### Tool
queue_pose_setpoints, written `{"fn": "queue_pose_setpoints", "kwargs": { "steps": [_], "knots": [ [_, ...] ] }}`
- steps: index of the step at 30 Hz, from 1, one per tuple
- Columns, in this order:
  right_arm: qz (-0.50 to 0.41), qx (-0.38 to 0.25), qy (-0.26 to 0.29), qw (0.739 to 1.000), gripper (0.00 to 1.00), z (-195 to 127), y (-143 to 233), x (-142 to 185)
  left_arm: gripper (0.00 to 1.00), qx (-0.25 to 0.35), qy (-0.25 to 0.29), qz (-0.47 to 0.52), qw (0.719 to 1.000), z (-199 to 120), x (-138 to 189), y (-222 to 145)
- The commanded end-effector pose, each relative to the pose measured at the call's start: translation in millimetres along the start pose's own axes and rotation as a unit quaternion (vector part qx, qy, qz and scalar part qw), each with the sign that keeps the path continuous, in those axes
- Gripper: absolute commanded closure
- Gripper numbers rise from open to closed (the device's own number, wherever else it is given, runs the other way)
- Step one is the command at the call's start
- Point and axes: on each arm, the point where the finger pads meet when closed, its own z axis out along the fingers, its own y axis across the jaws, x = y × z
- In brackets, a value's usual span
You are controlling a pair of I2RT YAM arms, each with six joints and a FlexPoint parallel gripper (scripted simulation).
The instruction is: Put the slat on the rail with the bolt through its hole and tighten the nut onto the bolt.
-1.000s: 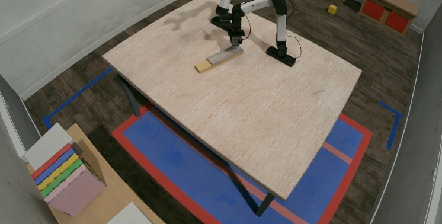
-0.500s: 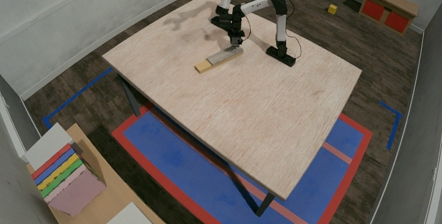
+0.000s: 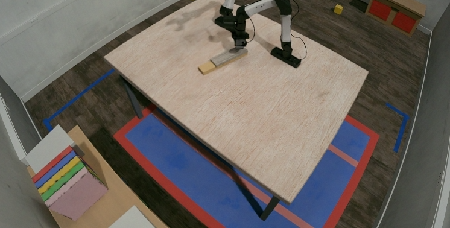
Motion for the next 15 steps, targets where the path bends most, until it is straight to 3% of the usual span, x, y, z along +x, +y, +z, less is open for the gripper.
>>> {"fn": "queue_pose_setpoints", "kwargs": {
  "steps": [1,15],
  "knots": [
    [-0.002,-0.006,-0.012,1.0,0.0,-1.0,1.9,-7.7,0.86,0.004,-0.002,0.0,1.0,6.6,0.1,-3.1],
    [-0.002,-0.006,-0.012,1.0,0.0,-1.0,1.9,-7.7,0.86,0.005,-0.002,-0.001,1.0,-3.5,0.2,-3.5]
  ]
}}
